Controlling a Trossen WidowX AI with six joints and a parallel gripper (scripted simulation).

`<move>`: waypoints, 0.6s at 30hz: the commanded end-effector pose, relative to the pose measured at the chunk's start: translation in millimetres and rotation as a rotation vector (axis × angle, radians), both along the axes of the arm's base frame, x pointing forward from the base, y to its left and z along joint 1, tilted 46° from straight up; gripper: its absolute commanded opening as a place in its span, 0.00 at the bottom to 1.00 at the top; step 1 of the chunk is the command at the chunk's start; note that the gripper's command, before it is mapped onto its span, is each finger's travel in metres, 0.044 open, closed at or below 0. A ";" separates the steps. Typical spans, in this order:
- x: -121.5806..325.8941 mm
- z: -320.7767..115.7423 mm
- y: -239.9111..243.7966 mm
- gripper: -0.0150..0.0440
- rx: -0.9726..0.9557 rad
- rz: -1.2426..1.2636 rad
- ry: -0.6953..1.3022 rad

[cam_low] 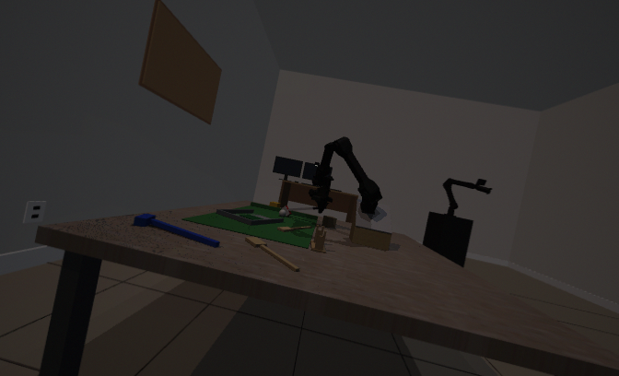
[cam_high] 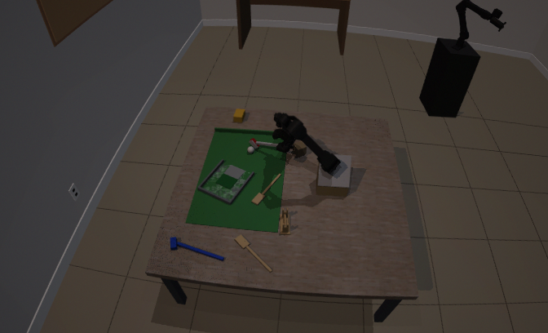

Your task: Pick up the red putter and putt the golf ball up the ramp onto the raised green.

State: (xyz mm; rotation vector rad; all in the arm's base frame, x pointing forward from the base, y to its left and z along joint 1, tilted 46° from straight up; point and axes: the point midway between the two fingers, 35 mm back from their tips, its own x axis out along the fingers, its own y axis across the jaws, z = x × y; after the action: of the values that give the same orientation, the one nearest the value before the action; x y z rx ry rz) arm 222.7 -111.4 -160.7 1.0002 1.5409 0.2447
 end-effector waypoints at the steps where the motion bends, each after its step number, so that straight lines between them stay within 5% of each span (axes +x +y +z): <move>1: 0.1 0.3 -1.4 0.25 -0.002 -0.002 -0.002; 18: -13.4 -21.8 -18.0 0.25 -0.002 -0.015 -0.003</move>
State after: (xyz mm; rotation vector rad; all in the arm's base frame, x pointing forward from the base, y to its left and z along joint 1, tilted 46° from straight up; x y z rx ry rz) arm 211.5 -122.9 -177.4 1.0146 1.5352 0.2384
